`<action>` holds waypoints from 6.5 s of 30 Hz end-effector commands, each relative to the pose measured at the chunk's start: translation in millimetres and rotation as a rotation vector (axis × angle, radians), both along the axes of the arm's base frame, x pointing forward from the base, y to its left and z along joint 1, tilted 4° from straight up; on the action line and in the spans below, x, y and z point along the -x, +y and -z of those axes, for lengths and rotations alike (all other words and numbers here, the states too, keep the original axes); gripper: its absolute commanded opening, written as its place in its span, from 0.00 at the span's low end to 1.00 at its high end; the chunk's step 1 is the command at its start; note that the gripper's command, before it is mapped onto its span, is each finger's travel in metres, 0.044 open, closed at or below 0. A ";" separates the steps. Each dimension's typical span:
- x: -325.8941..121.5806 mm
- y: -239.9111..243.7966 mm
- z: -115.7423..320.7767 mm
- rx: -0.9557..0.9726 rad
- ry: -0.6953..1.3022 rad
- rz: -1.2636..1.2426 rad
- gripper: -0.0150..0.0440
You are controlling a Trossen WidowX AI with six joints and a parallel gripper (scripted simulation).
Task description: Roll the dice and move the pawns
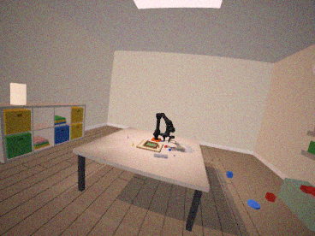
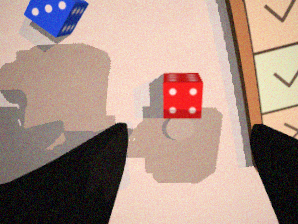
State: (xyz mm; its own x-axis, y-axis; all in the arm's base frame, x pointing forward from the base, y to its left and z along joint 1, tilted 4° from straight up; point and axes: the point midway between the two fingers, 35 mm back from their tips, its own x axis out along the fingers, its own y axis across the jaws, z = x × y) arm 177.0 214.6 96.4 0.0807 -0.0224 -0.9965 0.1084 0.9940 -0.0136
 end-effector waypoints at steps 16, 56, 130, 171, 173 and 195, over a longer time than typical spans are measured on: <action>0.3 0.0 34.6 0.008 0.014 -0.011 0.72; -0.9 1.3 55.4 0.009 0.016 -0.019 0.25; -87.2 -173.5 -28.9 0.043 0.012 -0.235 0.25; -63.2 -175.6 -47.5 0.032 -0.834 -0.251 0.25; -62.8 -175.7 -46.7 0.032 -0.834 -0.251 0.25; -62.7 -175.0 -44.5 0.027 -0.829 -0.252 0.25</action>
